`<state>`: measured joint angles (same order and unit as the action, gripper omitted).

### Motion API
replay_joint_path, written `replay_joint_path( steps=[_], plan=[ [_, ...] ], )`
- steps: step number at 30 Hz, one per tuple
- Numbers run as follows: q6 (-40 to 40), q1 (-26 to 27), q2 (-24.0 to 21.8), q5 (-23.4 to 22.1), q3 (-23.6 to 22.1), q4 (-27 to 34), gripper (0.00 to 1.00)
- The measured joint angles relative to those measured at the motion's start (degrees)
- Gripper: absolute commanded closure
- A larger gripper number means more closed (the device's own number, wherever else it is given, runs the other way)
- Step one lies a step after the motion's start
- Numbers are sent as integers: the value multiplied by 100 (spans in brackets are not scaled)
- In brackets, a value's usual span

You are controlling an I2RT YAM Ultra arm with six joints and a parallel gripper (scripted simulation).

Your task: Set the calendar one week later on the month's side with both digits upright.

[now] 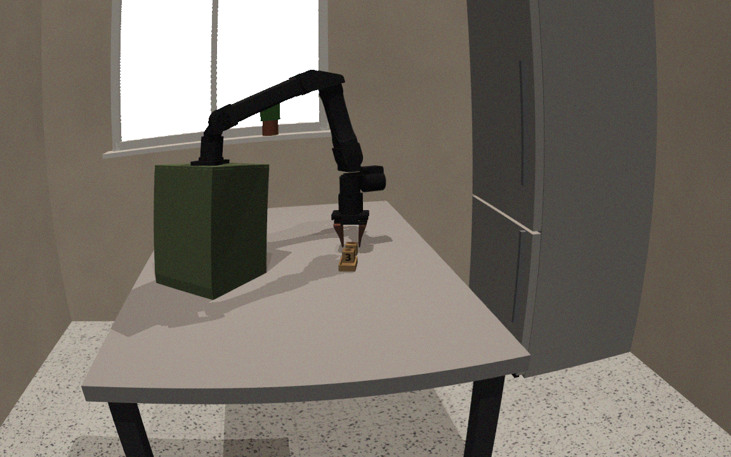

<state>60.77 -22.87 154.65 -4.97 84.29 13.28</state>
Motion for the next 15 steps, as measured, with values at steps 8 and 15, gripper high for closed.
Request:
replay_joint_path(
  steps=[8,15],
  plan=[
    [-9,-11,166,0,116,-72,53],
    [-13,-11,225,2,160,-90,53]
  ],
)
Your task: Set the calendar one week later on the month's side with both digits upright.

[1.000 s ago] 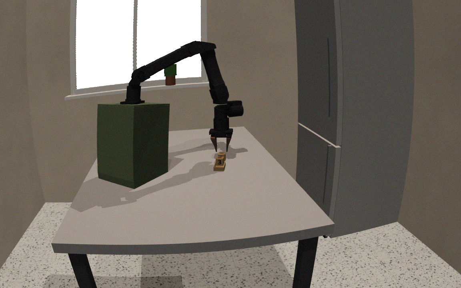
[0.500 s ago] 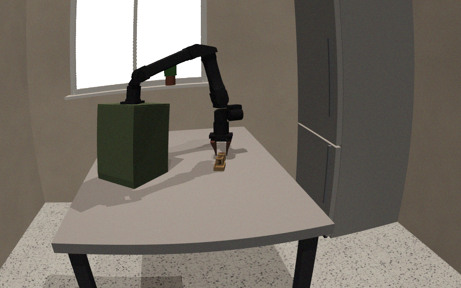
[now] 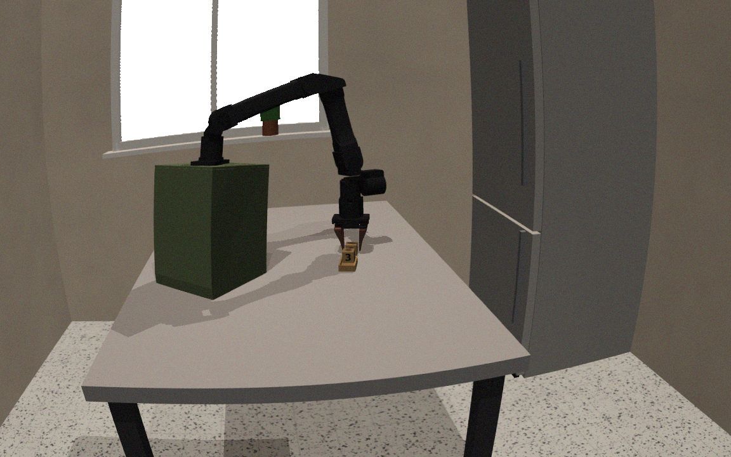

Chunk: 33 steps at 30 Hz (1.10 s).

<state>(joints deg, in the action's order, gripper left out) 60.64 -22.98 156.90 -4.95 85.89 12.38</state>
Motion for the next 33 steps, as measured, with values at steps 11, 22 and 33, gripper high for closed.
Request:
replay_joint_path(
  steps=[11,22,33],
  plan=[
    [0,0,2,0,0,0,53],
    [0,0,0,0,0,-2,53],
    [0,0,0,0,0,-2,73]
  ],
)
